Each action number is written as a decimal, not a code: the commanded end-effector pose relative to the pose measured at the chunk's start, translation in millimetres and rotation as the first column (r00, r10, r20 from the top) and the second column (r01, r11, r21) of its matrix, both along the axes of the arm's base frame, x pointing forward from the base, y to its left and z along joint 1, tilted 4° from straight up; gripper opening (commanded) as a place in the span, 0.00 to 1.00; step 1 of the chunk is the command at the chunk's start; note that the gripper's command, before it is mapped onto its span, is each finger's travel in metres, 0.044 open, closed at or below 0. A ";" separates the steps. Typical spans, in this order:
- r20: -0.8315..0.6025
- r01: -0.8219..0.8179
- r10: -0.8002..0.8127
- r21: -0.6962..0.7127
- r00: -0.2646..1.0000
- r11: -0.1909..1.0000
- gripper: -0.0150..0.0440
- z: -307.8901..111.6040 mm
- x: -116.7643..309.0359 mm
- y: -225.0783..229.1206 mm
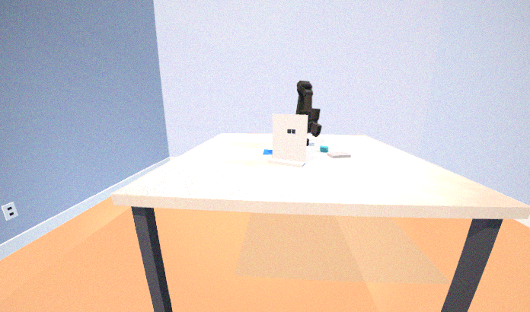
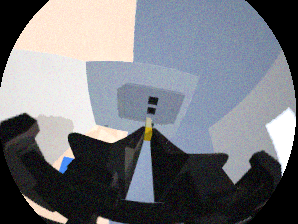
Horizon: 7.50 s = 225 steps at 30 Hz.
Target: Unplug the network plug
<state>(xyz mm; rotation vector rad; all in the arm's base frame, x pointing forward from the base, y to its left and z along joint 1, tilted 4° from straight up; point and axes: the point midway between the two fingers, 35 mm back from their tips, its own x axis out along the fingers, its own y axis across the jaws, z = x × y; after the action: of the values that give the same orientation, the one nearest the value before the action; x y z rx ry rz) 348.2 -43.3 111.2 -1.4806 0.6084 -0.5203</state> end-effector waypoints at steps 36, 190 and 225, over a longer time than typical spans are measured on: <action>0.001 0.001 -0.001 0.003 1.000 1.000 0.25 47.0 -18.5 5.7; -0.616 0.136 0.274 0.534 0.738 0.835 0.52 -97.4 -130.5 -113.6; -0.617 0.133 0.278 0.535 0.736 0.835 0.52 -69.9 -139.2 -106.0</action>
<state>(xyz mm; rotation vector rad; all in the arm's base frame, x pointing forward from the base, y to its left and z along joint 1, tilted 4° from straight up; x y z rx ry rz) 207.2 -147.9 36.0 -1.0841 1.1635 0.3115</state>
